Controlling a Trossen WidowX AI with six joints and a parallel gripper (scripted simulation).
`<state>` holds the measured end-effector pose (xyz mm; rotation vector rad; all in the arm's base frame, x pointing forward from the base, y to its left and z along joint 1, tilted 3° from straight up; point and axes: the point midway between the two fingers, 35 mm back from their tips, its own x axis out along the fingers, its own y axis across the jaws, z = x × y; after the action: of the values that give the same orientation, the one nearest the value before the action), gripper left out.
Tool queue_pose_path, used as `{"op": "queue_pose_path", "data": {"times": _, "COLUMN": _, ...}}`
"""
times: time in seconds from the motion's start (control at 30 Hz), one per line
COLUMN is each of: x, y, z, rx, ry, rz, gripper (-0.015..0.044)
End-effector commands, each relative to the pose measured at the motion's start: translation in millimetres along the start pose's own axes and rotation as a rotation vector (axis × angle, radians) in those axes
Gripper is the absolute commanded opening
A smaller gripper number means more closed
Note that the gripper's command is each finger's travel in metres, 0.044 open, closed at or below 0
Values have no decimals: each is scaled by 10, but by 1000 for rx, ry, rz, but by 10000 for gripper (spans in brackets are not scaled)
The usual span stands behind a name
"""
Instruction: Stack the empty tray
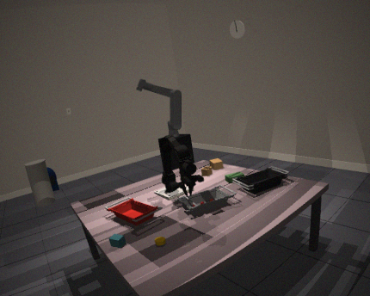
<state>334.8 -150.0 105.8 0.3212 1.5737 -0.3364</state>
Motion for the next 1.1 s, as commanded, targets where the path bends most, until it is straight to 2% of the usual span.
{"op": "queue_pose_path", "data": {"times": 0.0, "x": -222, "y": 2, "z": 36, "rx": 0, "ry": -13, "rz": 0, "gripper": 89}}
{"op": "queue_pose_path", "data": {"times": 0.2, "x": -817, "y": 4, "z": -14, "rx": -2, "ry": -27, "rz": 0, "gripper": 89}}
{"op": "queue_pose_path", "data": {"times": 0.23, "x": -500, "y": 17, "z": 16, "rx": -3, "ry": -12, "rz": 1, "gripper": 89}}
{"op": "queue_pose_path", "data": {"times": 0.53, "x": -373, "y": 862, "z": 157, "rx": -28, "ry": -7, "rz": 28, "gripper": 89}}
{"op": "queue_pose_path", "data": {"times": 0.87, "x": -84, "y": 2378, "z": 36, "rx": -1, "ry": -12, "rz": 15, "gripper": 89}}
{"op": "queue_pose_path", "data": {"times": 1.07, "x": -52, "y": 2516, "z": -8, "rx": 2, "ry": -12, "rz": 15, "gripper": 89}}
